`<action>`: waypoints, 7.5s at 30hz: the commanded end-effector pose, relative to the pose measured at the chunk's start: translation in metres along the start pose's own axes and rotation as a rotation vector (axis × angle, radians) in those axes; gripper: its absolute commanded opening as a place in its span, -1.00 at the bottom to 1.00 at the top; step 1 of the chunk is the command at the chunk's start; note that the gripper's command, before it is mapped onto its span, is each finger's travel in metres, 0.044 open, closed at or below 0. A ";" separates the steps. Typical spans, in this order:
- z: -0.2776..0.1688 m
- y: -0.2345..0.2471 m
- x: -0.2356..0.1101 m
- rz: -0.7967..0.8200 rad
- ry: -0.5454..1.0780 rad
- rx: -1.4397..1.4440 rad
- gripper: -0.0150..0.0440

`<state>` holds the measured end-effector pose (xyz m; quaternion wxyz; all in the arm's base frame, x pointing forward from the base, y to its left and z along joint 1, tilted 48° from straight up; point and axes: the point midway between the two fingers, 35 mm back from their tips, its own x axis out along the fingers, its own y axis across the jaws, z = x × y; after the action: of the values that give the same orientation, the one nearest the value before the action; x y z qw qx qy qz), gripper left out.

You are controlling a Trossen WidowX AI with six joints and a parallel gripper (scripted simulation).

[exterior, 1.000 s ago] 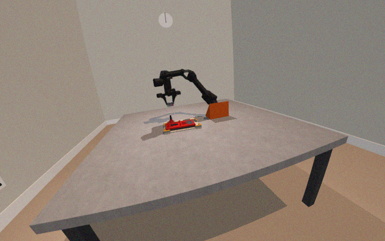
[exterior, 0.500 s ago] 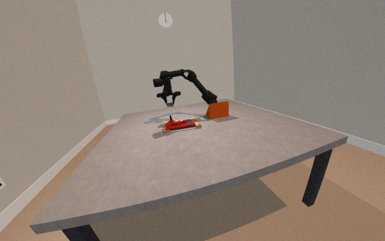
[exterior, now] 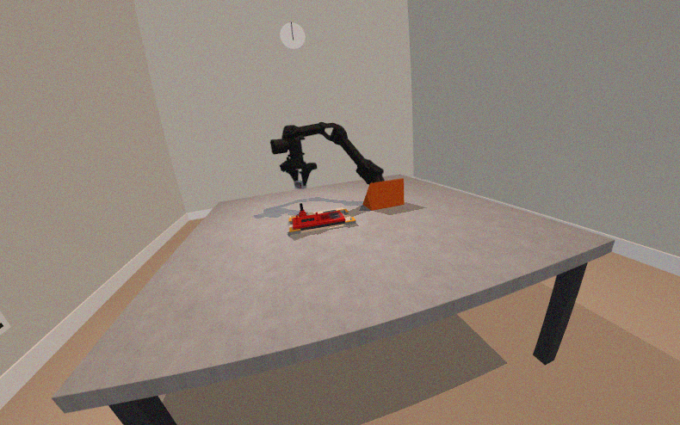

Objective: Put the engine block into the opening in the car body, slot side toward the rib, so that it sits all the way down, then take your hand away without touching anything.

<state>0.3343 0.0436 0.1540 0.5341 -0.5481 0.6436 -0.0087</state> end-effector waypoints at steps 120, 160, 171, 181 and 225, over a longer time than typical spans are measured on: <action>0.003 -0.002 0.087 -0.005 0.001 1.041 1.00; 0.003 -0.004 0.072 -0.005 0.001 1.040 1.00; 0.004 -0.004 0.086 -0.005 0.000 1.041 1.00; 0.003 -0.004 0.102 -0.005 0.001 1.040 1.00; 0.016 -0.006 0.070 0.008 -0.046 1.011 -0.49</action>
<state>0.3607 -0.0065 0.0978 0.7449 -0.2238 0.5490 -0.3058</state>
